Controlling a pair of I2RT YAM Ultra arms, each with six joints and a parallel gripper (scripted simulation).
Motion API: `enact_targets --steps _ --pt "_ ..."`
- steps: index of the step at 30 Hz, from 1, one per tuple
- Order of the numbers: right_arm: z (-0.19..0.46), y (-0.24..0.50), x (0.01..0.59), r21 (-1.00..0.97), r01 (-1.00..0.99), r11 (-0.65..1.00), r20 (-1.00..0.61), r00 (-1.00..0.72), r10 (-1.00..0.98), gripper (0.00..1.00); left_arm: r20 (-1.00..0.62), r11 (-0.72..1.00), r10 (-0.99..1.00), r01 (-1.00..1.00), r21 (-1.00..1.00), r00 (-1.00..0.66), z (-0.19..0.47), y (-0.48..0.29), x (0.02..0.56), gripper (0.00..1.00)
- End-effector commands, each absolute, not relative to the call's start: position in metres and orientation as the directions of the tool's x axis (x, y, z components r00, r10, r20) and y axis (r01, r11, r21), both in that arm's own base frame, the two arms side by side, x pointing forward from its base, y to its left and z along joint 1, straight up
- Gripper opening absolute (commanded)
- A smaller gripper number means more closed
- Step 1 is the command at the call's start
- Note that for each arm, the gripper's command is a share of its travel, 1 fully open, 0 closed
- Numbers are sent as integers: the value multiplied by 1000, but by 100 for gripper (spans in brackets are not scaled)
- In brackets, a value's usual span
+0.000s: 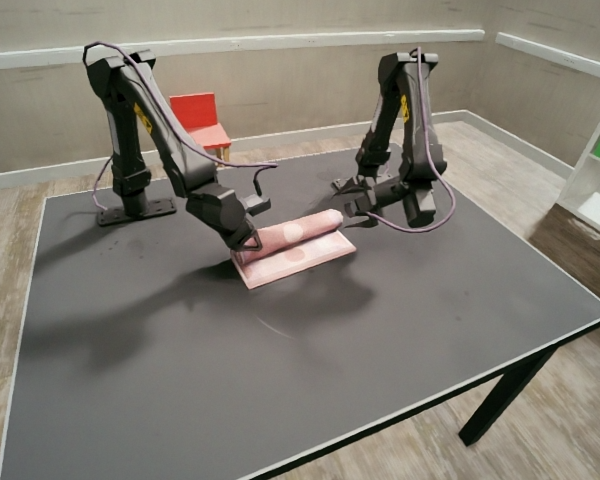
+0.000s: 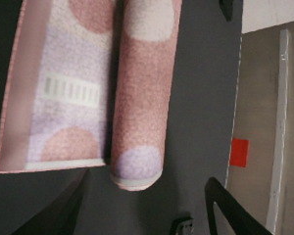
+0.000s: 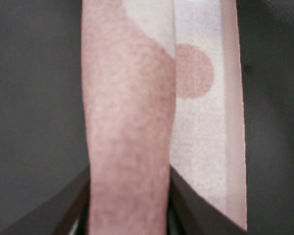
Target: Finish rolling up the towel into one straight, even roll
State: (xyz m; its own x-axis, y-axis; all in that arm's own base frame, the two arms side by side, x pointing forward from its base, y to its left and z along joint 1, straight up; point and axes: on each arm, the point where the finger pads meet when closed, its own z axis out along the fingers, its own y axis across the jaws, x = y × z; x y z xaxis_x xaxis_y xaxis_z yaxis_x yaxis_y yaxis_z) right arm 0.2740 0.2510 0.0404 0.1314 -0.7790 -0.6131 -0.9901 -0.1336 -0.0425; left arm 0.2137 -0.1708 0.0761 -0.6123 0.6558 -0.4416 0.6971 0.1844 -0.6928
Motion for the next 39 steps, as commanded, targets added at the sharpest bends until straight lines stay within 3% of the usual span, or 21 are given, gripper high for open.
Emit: enact_targets --steps 1,6,15,27,39 --pt "51 251 268 123 -982 -143 -623 36 -782 37 -486 176 668 753 -634 -564 84 -174 209 87" --pt "52 251 268 216 -966 -141 -610 -21 -792 37 -525 196 677 814 -546 -516 85 -179 206 89" --pt "55 251 268 471 -873 -123 -542 -177 -822 37 -623 257 728 956 -140 -287 91 -198 192 92" --pt "57 251 268 657 -747 -99 -455 -288 -843 37 -615 275 787 921 275 -51 95 -216 179 96" --pt "51 251 268 699 -709 -92 -429 -313 -847 37 -604 247 797 907 342 10 99 -212 188 98"
